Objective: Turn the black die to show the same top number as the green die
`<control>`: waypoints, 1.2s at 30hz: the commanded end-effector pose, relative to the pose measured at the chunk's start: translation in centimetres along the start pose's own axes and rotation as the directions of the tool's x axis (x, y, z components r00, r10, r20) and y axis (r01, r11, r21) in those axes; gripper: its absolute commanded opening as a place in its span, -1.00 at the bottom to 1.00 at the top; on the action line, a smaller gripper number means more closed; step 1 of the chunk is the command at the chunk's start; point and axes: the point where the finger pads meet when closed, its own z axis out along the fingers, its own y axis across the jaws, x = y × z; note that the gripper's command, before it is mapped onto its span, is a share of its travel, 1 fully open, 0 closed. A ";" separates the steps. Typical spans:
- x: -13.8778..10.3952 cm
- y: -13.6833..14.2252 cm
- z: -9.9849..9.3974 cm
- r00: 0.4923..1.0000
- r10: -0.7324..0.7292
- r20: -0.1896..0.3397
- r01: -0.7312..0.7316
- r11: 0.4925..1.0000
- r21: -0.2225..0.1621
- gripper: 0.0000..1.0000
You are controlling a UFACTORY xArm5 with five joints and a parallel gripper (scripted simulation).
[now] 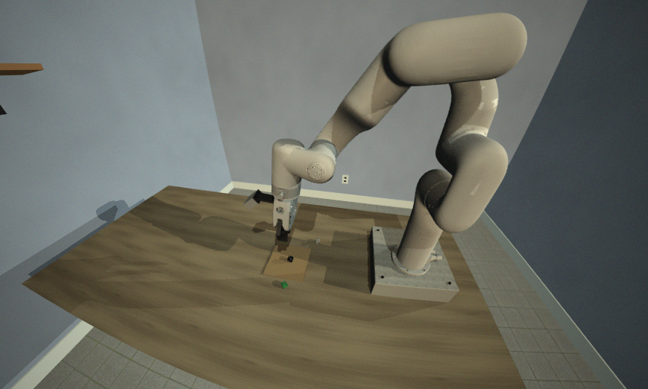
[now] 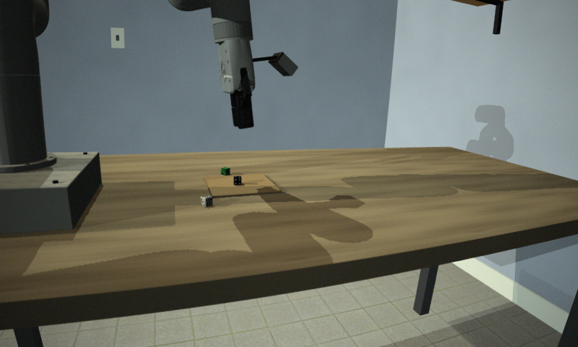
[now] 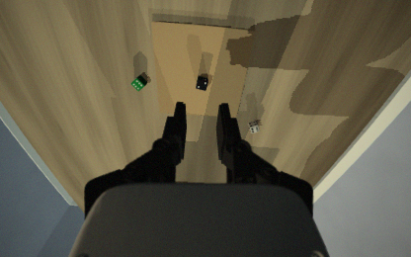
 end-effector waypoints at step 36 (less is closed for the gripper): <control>-0.9 0.2 4.6 0.949 0.289 0.129 -0.286 0.957 -0.038 -0.38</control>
